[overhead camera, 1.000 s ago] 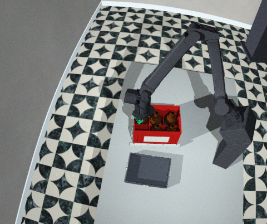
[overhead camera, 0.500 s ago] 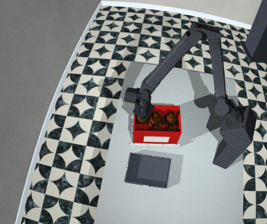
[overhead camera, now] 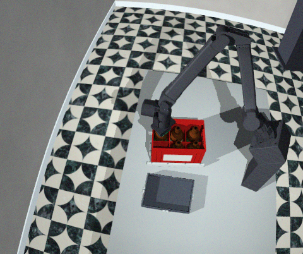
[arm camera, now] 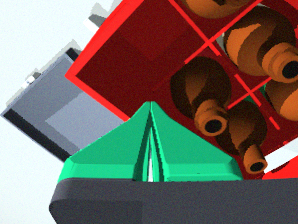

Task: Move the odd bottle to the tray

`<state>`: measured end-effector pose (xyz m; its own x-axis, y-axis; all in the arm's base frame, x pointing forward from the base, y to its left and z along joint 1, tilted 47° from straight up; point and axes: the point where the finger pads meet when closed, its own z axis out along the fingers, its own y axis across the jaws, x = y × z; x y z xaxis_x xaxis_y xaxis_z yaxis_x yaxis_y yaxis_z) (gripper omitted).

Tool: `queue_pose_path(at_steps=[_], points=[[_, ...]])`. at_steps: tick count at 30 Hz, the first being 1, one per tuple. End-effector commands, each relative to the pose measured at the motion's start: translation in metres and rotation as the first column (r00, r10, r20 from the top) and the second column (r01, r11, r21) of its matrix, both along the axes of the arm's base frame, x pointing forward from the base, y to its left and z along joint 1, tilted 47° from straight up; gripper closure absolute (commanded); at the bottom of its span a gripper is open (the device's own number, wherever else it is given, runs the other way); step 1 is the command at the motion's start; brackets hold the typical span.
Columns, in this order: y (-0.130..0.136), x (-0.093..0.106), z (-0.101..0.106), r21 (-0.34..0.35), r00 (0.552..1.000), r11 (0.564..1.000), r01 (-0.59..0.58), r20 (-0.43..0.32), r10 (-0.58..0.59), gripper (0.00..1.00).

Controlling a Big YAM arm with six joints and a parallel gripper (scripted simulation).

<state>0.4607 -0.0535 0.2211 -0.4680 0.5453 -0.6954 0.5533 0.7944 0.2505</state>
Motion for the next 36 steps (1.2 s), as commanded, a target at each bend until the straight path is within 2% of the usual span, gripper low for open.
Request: queue_pose_path(at_steps=[1, 15, 18, 20, 22, 23, 26, 28, 31, 33, 35, 36], points=[[0.004, 0.0, 0.002, 0.004, 1.0, 1.0, -0.001, -0.005, 0.001, 1.0], [0.004, 0.0, 0.002, 0.004, 1.0, 1.0, -0.001, -0.005, 0.001, 1.0], [-0.011, -0.007, 0.006, -0.006, 1.0, 1.0, 0.004, 0.023, -0.003, 1.0], [-0.03, -0.02, -0.005, -0.006, 1.0, 1.0, 0.004, 0.016, -0.004, 1.0], [-0.056, -0.043, -0.023, -0.006, 1.0, 1.0, 0.004, 0.009, -0.004, 1.0], [-0.056, -0.043, -0.023, -0.006, 1.0, 1.0, 0.004, 0.009, -0.004, 1.0], [-0.094, -0.088, -0.053, -0.009, 1.0, 1.0, 0.003, 0.007, -0.003, 1.0], [-0.094, -0.088, -0.053, -0.009, 1.0, 1.0, 0.003, 0.007, -0.003, 1.0], [-0.114, -0.124, -0.077, -0.017, 1.0, 1.0, 0.003, 0.013, -0.003, 1.0], [-0.119, -0.135, -0.083, -0.02, 1.0, 1.0, 0.003, 0.016, -0.003, 1.0], [-0.12, -0.137, -0.085, -0.02, 1.0, 1.0, 0.003, 0.017, -0.003, 1.0], [-0.123, -0.133, -0.077, -0.027, 1.0, 1.0, 0.004, 0.029, -0.003, 0.39]])
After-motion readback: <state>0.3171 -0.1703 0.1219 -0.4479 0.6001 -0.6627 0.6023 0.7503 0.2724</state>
